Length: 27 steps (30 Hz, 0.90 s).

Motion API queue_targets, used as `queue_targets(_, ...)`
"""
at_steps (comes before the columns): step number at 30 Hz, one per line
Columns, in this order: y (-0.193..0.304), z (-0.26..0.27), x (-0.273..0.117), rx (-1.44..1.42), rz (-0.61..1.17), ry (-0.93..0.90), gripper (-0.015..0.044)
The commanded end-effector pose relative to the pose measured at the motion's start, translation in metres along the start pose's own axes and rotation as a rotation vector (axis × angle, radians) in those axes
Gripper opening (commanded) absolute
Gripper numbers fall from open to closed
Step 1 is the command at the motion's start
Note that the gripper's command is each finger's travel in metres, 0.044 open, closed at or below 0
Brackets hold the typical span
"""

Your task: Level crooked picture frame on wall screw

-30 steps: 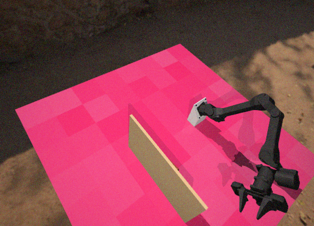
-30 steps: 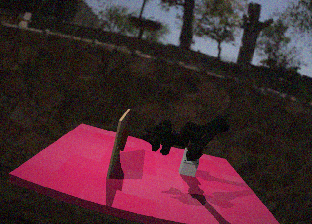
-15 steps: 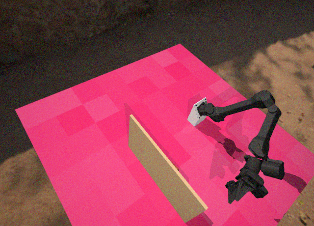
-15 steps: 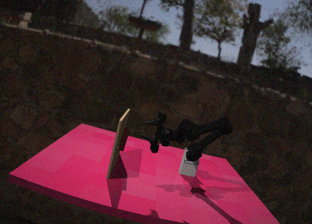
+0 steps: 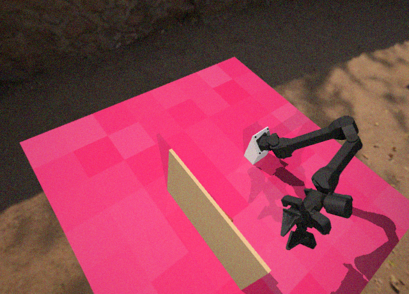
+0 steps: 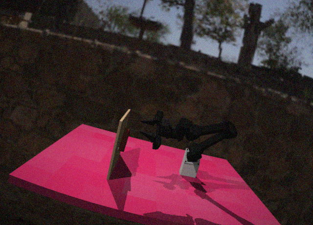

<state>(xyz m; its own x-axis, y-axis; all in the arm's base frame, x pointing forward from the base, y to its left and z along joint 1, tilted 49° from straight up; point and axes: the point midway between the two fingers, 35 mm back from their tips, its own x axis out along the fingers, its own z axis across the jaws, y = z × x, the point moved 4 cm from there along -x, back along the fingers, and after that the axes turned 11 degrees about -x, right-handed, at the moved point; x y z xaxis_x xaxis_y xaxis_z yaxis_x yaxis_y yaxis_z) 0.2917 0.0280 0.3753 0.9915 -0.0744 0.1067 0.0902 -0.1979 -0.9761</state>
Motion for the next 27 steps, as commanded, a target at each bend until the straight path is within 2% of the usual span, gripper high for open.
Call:
queue_targets(1,0.061,-0.029,-0.019,0.821,0.023,0.039,0.0260)
queue_targets(27,0.155,-0.061,-0.064,2.152,-0.019,0.156,0.0260)
